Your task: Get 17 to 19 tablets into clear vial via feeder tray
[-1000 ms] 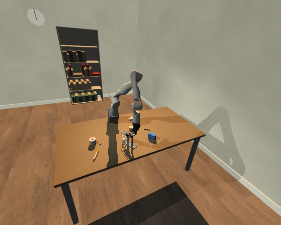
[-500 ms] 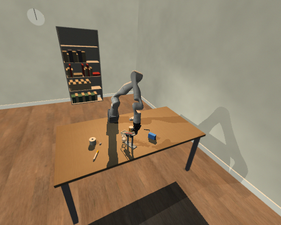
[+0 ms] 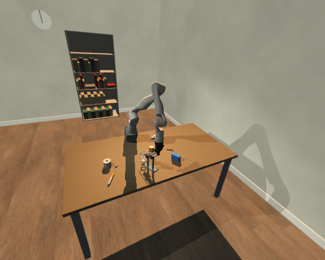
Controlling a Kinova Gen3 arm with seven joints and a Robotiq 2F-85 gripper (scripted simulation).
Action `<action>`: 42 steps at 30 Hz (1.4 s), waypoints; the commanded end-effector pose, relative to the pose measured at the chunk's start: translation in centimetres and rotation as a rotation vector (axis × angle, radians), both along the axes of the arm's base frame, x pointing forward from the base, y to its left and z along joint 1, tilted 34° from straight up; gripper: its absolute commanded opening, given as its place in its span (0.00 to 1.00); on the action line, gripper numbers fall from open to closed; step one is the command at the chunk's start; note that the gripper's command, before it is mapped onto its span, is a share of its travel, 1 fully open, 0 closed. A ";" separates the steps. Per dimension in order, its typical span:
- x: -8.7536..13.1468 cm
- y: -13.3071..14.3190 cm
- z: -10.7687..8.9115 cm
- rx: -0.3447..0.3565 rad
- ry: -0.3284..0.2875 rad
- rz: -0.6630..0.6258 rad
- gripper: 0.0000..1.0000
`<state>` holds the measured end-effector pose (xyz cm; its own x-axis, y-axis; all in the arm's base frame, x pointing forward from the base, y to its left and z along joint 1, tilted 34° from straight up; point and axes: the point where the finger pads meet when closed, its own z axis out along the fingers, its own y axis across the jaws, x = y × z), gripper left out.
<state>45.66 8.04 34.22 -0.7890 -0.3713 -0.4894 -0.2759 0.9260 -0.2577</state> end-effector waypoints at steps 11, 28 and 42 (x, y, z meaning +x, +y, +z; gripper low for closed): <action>-1.5 -1.2 -2.4 0.000 -0.001 0.000 0.00; -0.2 -0.1 -0.3 0.000 -0.001 0.000 0.00; 0.0 0.0 0.0 0.000 -0.001 0.000 0.00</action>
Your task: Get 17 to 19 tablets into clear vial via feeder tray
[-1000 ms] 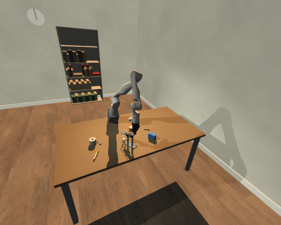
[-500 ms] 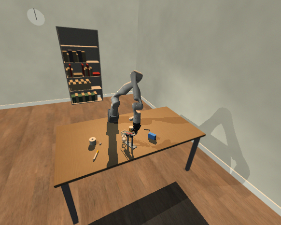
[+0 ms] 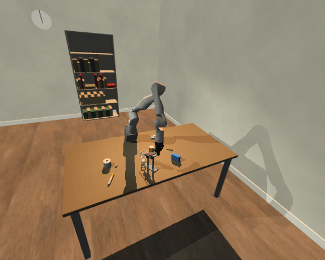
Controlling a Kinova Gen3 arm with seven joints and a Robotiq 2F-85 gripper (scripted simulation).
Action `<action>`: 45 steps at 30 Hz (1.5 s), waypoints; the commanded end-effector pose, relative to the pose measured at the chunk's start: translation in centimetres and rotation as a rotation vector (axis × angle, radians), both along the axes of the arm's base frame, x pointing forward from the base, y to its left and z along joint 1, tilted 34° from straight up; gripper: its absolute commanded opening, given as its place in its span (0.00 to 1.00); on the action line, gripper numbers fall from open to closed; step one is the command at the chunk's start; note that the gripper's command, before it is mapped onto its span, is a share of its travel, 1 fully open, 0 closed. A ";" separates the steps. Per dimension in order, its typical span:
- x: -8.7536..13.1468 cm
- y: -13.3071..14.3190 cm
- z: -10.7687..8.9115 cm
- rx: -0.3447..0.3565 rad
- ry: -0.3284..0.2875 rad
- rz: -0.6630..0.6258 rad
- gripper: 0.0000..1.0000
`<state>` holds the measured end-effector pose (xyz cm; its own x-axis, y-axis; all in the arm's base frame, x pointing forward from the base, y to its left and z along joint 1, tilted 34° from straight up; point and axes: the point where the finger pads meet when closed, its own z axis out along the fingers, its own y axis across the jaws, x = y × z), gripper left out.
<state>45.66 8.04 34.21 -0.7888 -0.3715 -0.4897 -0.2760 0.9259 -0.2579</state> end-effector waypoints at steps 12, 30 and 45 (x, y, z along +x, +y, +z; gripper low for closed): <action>-1.7 -1.3 -2.6 0.000 0.000 0.000 0.00; 0.0 0.0 0.0 0.000 0.000 0.000 0.00; -0.7 -0.5 -1.1 0.000 0.000 0.000 0.00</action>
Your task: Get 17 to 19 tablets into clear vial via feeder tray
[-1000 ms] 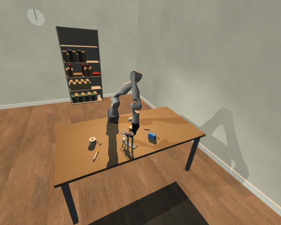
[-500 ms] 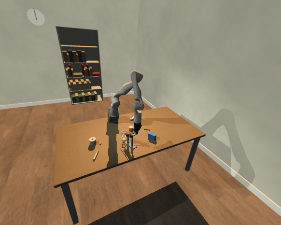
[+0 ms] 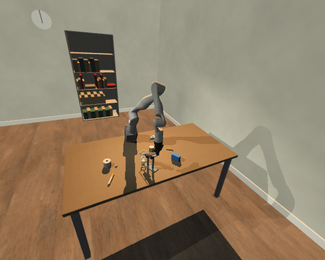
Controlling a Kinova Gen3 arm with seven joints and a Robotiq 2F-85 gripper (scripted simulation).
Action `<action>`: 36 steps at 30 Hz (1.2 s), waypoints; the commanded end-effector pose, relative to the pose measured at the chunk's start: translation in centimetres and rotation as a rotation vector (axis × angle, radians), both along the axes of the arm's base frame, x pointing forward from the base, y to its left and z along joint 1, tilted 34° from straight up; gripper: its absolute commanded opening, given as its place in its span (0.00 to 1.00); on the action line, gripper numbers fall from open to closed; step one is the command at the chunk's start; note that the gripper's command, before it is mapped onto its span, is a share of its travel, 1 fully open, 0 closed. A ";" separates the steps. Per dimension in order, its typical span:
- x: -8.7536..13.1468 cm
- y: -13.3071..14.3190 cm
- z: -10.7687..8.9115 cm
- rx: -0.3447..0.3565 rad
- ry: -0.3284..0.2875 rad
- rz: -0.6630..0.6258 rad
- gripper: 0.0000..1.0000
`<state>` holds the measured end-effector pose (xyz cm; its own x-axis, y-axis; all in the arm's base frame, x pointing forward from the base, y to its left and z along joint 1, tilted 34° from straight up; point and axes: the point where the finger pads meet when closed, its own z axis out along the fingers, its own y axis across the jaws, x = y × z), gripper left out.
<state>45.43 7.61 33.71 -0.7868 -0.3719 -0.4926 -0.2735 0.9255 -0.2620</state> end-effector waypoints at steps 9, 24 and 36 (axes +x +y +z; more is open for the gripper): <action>-1.5 -0.9 -2.3 0.003 0.005 0.001 0.00; 0.2 0.4 0.5 0.003 0.005 0.001 0.00; 0.1 0.3 0.3 0.003 0.005 0.001 0.00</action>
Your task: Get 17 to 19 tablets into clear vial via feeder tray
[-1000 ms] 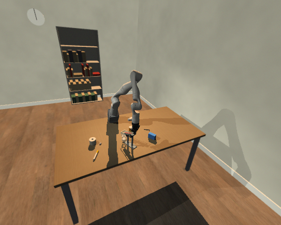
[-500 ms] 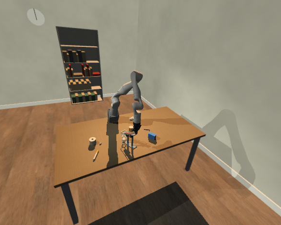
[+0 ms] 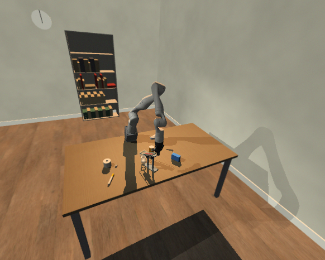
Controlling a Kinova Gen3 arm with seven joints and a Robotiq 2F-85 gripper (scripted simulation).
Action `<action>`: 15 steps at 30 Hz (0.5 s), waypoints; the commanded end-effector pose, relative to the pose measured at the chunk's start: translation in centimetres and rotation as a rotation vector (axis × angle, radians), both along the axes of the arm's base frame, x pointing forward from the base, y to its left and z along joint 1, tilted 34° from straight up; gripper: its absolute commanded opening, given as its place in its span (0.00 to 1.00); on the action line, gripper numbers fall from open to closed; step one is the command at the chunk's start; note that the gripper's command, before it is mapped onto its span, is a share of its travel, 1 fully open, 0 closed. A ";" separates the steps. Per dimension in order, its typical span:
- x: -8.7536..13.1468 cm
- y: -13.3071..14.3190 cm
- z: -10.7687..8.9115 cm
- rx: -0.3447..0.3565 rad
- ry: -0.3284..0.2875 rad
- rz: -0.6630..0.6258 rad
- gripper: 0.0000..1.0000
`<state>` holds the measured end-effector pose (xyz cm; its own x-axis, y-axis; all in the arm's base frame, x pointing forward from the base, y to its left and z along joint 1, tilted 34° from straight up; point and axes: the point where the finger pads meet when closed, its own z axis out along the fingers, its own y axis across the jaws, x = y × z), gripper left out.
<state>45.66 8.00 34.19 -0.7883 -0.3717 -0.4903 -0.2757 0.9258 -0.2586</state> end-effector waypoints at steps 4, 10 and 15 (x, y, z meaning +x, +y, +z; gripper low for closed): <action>-1.0 -0.7 -1.5 0.001 0.001 0.000 0.00; -1.8 -1.3 -2.9 0.001 0.001 0.000 0.00; -1.8 -1.3 -2.8 0.001 0.001 0.000 0.00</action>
